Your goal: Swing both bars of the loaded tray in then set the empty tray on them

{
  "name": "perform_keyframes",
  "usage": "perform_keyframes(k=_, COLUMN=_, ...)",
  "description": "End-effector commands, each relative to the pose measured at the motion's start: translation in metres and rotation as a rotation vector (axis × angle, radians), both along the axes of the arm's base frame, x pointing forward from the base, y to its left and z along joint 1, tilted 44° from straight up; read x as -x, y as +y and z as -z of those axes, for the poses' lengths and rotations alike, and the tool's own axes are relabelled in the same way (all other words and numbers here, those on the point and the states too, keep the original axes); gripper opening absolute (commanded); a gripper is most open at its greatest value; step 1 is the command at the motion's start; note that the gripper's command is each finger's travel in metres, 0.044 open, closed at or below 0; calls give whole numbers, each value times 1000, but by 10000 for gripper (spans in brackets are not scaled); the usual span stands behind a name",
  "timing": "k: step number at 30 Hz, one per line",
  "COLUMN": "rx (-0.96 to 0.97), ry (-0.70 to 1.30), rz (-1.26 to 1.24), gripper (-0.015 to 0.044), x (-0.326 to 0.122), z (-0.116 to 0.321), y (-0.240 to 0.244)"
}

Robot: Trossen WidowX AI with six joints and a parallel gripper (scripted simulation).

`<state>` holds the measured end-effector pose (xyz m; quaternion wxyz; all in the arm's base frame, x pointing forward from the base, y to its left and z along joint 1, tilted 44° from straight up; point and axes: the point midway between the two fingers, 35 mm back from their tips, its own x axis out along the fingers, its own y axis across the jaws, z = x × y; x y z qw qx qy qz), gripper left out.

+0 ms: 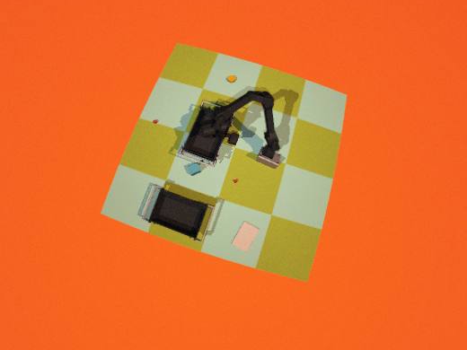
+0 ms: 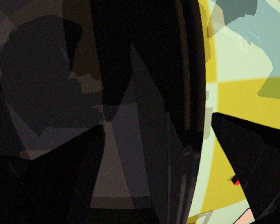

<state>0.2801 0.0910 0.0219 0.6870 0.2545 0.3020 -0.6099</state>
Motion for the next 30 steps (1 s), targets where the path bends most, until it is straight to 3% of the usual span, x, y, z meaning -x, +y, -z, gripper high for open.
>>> perform_keyframes(k=1, rx=0, ry=0, rz=0, gripper=440, x=0, z=0, y=0)
perform_keyframes(k=10, rx=-2, ry=2, rz=-11, gripper=440, x=-1, z=-6, y=7)
perform_keyframes(k=30, rx=-20, ry=32, rz=-122, gripper=440, x=10, z=-80, y=75)
